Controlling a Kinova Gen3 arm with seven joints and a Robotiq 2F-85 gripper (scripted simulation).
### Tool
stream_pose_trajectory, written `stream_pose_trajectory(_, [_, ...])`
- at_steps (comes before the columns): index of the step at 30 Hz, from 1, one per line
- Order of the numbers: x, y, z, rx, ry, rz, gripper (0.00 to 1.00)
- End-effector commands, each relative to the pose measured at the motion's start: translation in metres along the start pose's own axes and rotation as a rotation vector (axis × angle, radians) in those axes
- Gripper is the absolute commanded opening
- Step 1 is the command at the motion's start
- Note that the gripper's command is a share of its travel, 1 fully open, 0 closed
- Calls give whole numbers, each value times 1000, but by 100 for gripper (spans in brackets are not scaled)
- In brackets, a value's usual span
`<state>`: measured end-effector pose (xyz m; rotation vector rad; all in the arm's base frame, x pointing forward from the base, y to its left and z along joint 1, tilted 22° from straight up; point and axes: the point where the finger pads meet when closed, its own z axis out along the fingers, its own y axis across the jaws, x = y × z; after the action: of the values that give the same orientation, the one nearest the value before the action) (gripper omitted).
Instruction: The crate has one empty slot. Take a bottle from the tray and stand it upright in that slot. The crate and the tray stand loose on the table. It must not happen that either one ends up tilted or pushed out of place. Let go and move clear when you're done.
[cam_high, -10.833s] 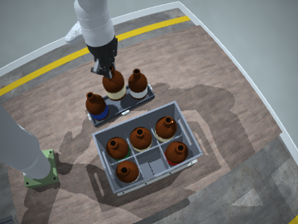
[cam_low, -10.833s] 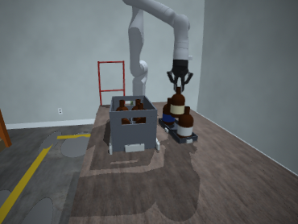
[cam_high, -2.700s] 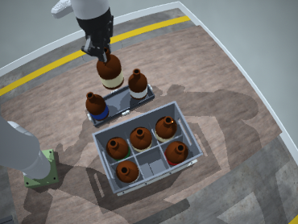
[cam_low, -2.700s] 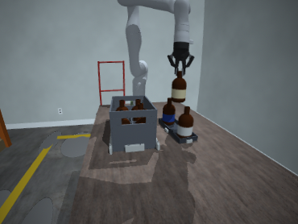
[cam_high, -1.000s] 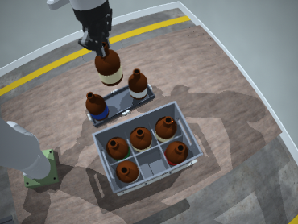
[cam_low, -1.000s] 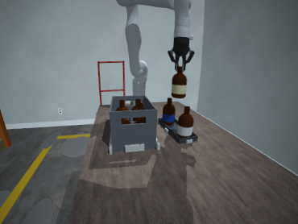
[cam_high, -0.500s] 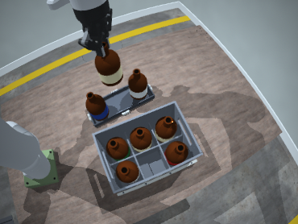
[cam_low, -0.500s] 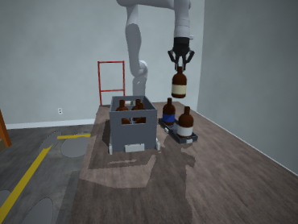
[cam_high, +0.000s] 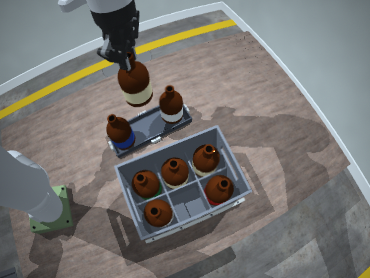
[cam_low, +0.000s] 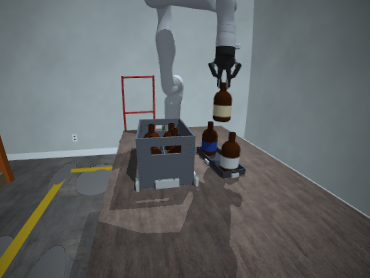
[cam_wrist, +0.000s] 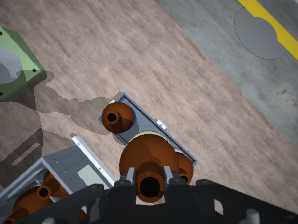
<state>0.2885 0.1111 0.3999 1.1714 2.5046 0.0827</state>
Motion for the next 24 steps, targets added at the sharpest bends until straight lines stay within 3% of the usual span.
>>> stream_pose_trajectory(1, [0, 0, -1, -2, 0, 0, 0])
stream_pose_trajectory(24, [-2, -2, 0, -2, 0, 0, 0])
